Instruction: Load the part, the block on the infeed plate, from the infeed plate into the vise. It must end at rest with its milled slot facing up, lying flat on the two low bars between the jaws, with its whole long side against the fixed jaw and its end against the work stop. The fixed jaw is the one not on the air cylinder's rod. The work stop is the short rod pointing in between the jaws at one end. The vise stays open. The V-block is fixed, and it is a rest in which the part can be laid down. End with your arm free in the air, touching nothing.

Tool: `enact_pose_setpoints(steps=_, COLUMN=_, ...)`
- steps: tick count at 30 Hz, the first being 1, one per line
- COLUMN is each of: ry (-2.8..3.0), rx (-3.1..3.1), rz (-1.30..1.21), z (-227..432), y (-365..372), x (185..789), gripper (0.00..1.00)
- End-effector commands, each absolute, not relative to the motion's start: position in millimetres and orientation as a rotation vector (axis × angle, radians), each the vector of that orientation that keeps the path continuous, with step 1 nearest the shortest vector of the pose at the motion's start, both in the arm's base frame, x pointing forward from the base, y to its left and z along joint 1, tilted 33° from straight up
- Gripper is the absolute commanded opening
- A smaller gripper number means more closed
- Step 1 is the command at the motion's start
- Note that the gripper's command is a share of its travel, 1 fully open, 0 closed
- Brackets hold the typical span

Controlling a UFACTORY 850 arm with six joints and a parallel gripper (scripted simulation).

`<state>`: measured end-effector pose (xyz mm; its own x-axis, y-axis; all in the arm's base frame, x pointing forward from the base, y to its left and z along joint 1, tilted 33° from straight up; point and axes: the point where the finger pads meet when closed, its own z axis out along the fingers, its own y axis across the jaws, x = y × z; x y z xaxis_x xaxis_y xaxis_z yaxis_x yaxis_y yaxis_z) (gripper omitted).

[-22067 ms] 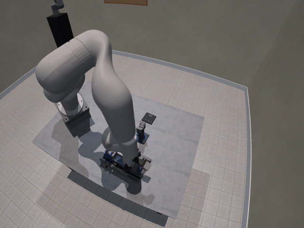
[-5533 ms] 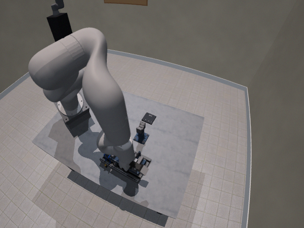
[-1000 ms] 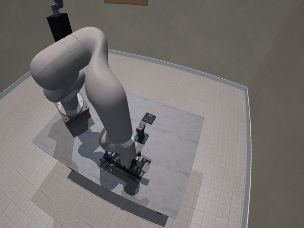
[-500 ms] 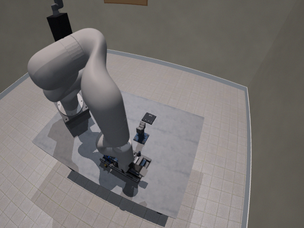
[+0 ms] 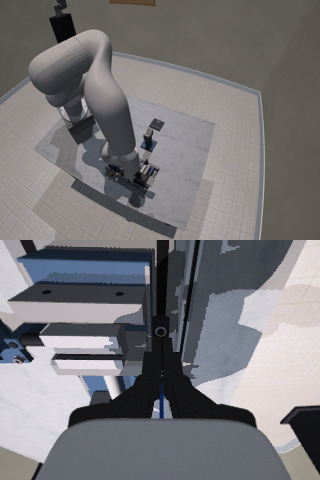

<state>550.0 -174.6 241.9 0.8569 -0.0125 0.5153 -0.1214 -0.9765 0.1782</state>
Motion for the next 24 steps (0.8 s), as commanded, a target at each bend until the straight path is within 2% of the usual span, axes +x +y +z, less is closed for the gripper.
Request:
enact_pose_setpoints(steps=1, ry=-0.103, rx=2.827, rz=0.785, z=243, y=-175, x=550, gripper=0.0)
enact_pose_setpoints(steps=24, ry=-0.103, rx=2.827, rz=0.785, z=267, y=-168, x=536, gripper=0.0)
